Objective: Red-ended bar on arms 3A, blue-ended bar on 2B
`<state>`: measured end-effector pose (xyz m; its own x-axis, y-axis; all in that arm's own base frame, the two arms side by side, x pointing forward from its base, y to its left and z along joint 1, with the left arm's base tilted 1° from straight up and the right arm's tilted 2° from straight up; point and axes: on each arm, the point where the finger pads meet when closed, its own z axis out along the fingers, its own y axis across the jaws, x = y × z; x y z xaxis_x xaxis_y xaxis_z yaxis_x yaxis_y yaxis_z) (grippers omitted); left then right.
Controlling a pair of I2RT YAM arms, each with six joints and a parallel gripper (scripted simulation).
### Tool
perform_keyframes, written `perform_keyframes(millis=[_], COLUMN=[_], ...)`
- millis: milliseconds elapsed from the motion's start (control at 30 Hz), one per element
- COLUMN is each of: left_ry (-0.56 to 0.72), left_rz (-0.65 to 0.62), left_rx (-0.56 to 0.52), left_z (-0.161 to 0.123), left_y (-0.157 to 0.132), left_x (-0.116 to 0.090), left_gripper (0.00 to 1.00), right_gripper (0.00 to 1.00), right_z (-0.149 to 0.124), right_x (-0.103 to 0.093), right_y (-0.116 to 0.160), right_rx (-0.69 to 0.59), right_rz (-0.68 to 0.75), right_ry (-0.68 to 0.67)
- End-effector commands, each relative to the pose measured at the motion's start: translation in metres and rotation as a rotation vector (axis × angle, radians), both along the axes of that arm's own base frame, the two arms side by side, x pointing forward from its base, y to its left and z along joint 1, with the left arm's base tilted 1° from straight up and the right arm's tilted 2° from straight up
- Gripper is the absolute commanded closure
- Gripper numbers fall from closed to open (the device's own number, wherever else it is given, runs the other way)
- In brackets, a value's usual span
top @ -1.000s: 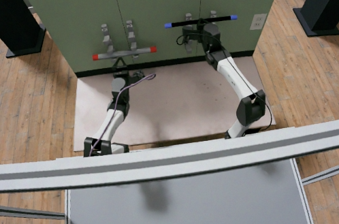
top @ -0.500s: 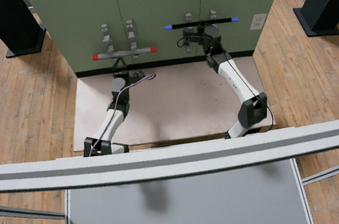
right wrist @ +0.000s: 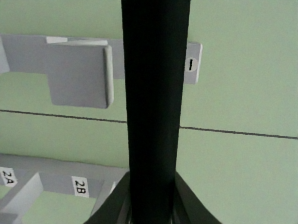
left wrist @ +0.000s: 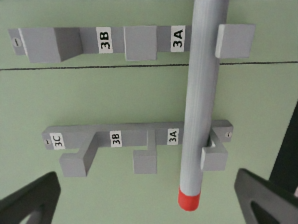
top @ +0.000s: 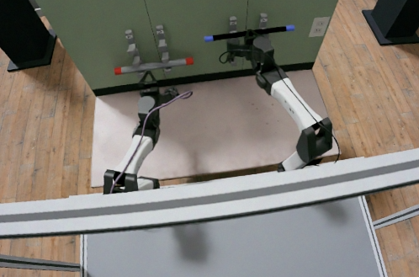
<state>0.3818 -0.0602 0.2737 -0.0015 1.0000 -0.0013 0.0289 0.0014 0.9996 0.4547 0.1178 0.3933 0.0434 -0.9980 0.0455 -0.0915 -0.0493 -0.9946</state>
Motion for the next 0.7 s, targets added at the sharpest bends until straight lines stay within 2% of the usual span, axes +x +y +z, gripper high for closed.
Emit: perform_keyframes(millis=[0, 667], left_ry=[-0.03, -0.03], left_rz=[0.003, 0.003], left_rx=[-0.012, -0.012], left_z=[0.016, 0.016], left_y=[0.0, 0.0], left_x=[-0.001, -0.001], left_gripper=[0.0, 0.0], right_gripper=[1.0, 1.0], right_z=[0.036, 0.033], right_x=[-0.014, -0.027], right_y=[-0.002, -0.003], right_rx=[0.04, 0.04], right_rz=[-0.003, -0.003], right_ry=[-0.117, -0.117])
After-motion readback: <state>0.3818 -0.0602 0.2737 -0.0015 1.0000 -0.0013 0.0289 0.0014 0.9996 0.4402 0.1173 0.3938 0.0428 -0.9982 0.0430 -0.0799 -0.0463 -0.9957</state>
